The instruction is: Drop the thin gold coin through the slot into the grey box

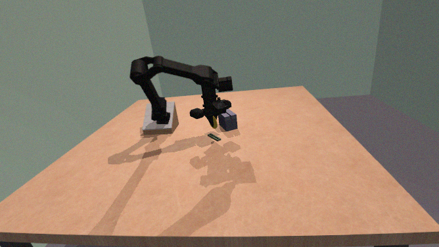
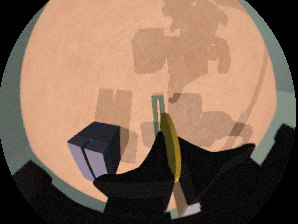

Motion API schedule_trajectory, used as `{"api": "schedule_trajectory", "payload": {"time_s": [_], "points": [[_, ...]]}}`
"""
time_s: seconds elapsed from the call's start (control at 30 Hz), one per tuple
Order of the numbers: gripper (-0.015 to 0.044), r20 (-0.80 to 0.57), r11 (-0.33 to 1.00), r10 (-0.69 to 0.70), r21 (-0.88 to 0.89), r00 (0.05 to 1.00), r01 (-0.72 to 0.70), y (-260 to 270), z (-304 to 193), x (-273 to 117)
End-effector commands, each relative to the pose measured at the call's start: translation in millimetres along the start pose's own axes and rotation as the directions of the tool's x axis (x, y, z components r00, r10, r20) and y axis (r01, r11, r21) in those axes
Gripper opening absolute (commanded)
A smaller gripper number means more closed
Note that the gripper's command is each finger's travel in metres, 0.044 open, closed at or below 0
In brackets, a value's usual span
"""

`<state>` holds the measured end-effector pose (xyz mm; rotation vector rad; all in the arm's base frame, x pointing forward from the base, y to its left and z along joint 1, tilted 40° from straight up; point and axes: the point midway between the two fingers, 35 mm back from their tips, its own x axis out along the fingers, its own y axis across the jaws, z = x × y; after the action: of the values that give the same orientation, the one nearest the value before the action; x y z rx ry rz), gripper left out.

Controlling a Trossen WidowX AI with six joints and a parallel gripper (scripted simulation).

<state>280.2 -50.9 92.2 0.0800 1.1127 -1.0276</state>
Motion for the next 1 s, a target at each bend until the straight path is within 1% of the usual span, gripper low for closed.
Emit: {"api": "schedule_trajectory", "payload": {"time_s": [0.0,0.43,0.57,0.83,0.97], "points": [[0.0,-0.001,1.0,0.006,0.005,1.0,-0.006,1,0,-11],[0.0,0.0,1.0,0.003,0.005,1.0,-0.003,-3,-2,-44],[0.0,0.001,1.0,0.002,0.011,1.0,-0.002,-3,-2,-48],[0.0,0.001,0.97,0.002,0.242,1.0,-0.002,-12,3,-48],[0.0,0.001,0.965,0.002,0.263,1.0,-0.002,-13,4,-48]]}}
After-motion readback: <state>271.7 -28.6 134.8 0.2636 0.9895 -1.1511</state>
